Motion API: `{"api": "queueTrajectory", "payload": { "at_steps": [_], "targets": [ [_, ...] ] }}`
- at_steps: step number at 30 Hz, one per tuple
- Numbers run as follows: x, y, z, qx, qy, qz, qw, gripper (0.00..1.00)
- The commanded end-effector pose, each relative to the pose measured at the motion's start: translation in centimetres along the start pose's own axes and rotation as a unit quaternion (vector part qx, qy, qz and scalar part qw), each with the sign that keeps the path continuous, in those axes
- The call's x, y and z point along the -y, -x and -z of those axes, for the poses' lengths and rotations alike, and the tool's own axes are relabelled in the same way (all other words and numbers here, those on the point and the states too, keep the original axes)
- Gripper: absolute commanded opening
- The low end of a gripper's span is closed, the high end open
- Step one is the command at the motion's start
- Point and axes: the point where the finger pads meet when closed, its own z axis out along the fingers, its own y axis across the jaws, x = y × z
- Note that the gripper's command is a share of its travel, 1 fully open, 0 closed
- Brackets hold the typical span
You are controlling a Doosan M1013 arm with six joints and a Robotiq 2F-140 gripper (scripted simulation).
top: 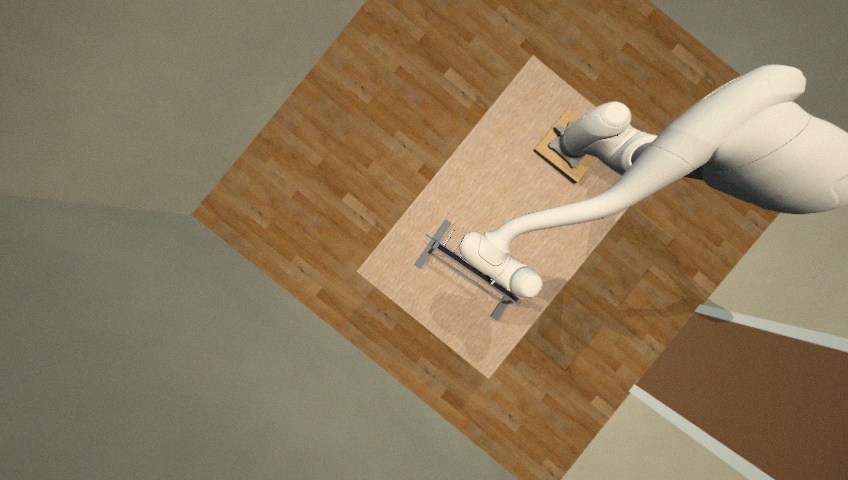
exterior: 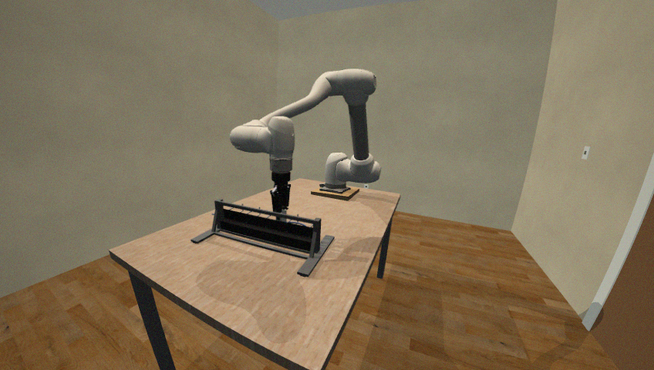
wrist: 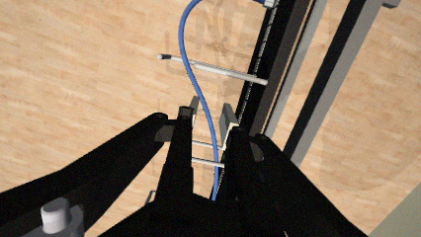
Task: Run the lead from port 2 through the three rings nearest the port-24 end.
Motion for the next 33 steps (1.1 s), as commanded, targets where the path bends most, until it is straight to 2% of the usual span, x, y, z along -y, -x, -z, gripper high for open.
{"api": "queueTrajectory", "payload": {
  "at_steps": [1,11,24,26,33],
  "targets": [
    [0.0,0.0,0.1,0.0,0.0,0.0,1.0,0.2],
    [0.0,0.0,1.1,0.0,0.0,0.0,1.0,0.2],
    [0.0,0.0,5.5,0.0,0.0,0.0,1.0,0.2],
    [0.0,0.0,5.5,0.0,0.0,0.0,1.0,0.2],
    [0.0,0.0,7.7,0.0,0.0,0.0,1.0,0.2]
  ]
}}
